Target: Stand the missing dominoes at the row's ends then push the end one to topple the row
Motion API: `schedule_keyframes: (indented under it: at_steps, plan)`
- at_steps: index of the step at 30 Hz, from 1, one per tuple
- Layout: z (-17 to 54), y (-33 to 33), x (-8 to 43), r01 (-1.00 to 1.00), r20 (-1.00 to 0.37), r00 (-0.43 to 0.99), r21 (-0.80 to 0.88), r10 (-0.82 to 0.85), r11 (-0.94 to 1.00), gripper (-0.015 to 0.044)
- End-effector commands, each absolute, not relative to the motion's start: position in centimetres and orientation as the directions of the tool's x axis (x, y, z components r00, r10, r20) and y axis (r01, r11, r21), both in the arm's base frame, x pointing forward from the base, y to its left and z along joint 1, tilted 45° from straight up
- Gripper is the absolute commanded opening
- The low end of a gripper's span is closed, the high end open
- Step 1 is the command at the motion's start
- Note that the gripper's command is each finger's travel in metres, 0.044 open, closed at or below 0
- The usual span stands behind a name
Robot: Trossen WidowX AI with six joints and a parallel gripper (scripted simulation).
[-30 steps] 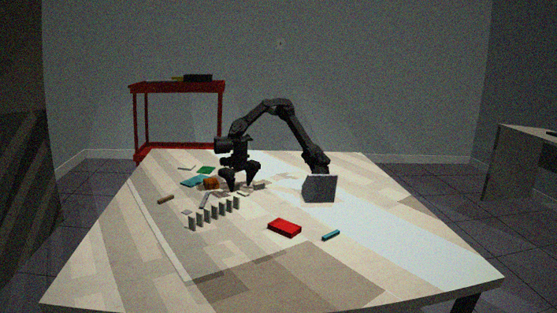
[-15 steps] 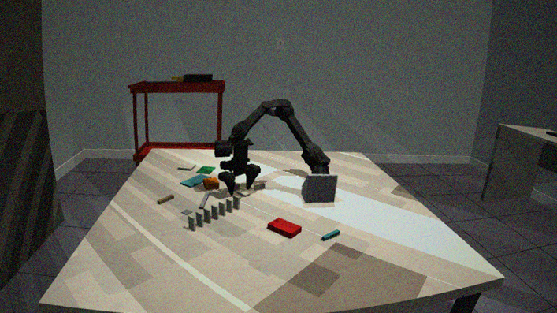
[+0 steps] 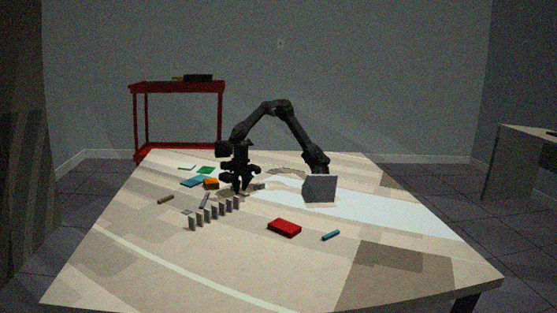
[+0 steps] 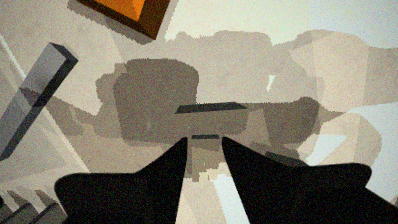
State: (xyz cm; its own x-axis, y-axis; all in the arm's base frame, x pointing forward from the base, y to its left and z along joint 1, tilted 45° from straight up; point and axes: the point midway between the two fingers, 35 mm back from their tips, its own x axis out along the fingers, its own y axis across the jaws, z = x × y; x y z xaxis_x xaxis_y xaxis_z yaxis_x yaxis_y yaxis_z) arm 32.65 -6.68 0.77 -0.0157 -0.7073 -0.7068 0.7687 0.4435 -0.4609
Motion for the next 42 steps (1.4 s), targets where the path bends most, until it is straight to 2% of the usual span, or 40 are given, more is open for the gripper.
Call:
schedule_keyframes:
  at_steps: [1, 10, 19, 25, 34, 42]
  plan:
    - [0.8, -6.8, 32.7, 0.765, -0.703, -0.015, -0.466, -0.711, 0.445, 0.0107]
    - [0.9, -6.6, 32.7, 0.765, -0.703, -0.015, -0.466, -0.711, 0.445, 0.0107]
    - [8.3, 1.4, 33.3, 0.765, -0.706, -0.015, -0.465, -0.708, 0.447, 0.0107]
    - [9.4, 1.6, 33.5, 0.737, -0.708, -0.015, -0.485, -0.706, 0.471, 0.0107]
    - [16.3, -5.2, 33.7, 0.253, -0.716, -0.009, -0.677, -0.698, 0.691, 0.0107]
    - [21.8, -10.6, 31.7, -0.195, -0.703, -0.013, -0.696, -0.711, 0.691, 0.0107]
